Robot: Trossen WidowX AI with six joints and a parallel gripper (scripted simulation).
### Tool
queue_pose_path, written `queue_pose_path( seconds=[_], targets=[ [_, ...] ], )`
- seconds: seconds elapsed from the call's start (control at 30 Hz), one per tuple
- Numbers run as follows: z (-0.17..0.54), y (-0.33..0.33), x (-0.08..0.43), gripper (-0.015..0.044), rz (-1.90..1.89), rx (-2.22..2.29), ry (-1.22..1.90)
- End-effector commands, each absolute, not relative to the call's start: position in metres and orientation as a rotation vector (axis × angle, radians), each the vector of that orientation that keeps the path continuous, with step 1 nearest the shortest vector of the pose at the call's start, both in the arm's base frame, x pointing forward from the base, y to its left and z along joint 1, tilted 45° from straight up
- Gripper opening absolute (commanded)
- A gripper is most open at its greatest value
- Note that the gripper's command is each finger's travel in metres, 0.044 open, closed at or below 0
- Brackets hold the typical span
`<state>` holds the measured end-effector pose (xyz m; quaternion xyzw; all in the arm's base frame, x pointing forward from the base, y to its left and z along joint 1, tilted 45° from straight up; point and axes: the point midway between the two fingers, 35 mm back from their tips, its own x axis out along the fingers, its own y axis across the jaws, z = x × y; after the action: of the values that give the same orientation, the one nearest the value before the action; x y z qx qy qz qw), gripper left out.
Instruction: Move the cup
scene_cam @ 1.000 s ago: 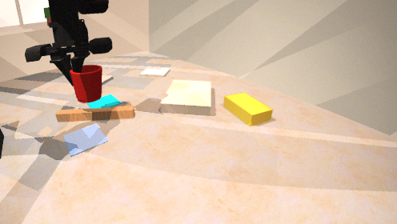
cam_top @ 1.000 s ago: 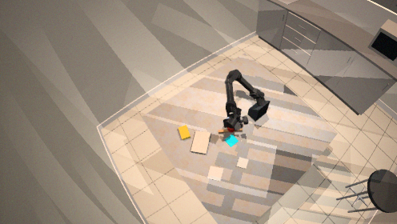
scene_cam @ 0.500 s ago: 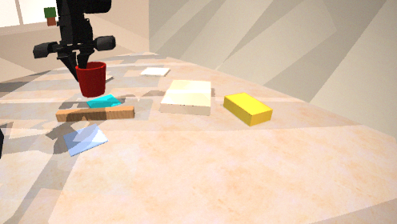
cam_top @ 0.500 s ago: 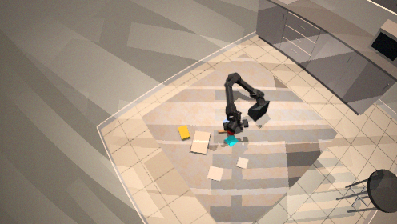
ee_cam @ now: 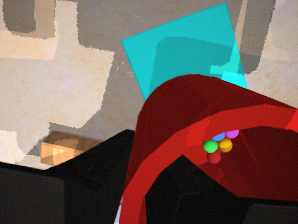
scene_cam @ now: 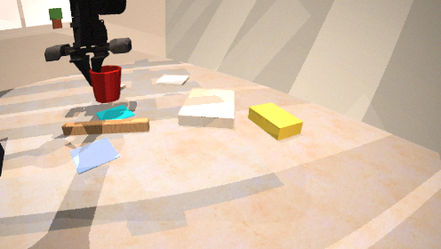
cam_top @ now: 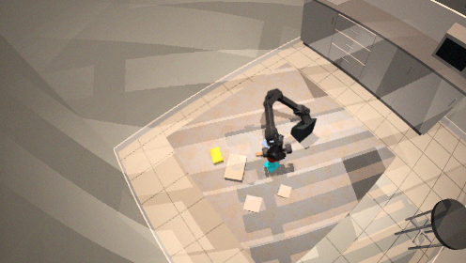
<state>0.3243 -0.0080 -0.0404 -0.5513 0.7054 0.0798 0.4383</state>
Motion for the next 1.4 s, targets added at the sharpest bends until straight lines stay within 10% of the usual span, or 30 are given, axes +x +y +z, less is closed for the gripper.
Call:
queue_pose_path(
  seconds=[0.0, 1.37],
  targets=[
    [-0.046, -0.001, 0.330, 0.0000, 0.201, -1.371, 1.752],
    [-0.086, -0.029, 0.335, 0.0000, 0.199, -1.372, 1.753]
  ],
)
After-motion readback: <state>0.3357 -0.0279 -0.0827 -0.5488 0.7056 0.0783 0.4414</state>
